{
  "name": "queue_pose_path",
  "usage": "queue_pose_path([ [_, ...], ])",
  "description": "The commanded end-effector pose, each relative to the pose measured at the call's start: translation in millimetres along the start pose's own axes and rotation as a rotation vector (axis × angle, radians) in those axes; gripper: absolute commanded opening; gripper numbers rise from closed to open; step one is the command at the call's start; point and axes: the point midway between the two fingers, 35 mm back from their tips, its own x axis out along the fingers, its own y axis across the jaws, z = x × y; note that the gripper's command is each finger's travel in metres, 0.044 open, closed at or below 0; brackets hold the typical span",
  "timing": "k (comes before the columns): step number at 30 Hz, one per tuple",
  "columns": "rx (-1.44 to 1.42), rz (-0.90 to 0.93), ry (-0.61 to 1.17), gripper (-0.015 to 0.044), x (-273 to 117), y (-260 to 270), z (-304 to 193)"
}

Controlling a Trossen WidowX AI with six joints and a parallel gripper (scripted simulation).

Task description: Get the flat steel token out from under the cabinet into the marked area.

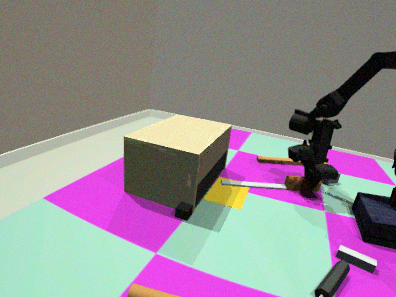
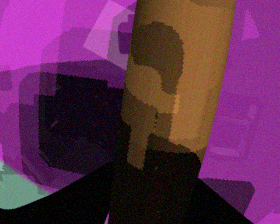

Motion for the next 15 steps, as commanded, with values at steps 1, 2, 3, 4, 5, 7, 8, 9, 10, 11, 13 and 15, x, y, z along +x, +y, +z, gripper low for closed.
queue_pose_path([
  [1,-0.042,0.002,0.001,0.0,-0.9,0.4,0.2],
  [2,-0.049,0.002,0.001,0.0,-1.1,0.4,0.2],
  [3,-0.057,0.002,0.001,0.0,-1.2,0.4,0.2],
  [4,-0.065,0.002,0.001,0.0,-1.3,0.4,0.2],
  [5,-0.073,0.002,0.001,0.0,-1.4,0.3,0.2],
  [7,-0.089,0.002,0.001,0.0,-1.7,0.3,0.3],
  [8,-0.096,0.002,0.001,0.0,-1.8,0.3,0.3],
  [9,-0.104,0.002,0.001,0.0,-1.9,0.3,0.3],
  [10,-0.112,0.002,0.001,0.0,-2.0,0.3,0.3],
  [11,-0.12,0.002,0.001,0.0,-2.2,0.3,0.3],
  [13,-0.135,0.002,0.001,0.0,-2.4,0.3,0.4],
  [15,-0.151,0.002,0.001,0.0,-2.6,0.3,0.4],
])
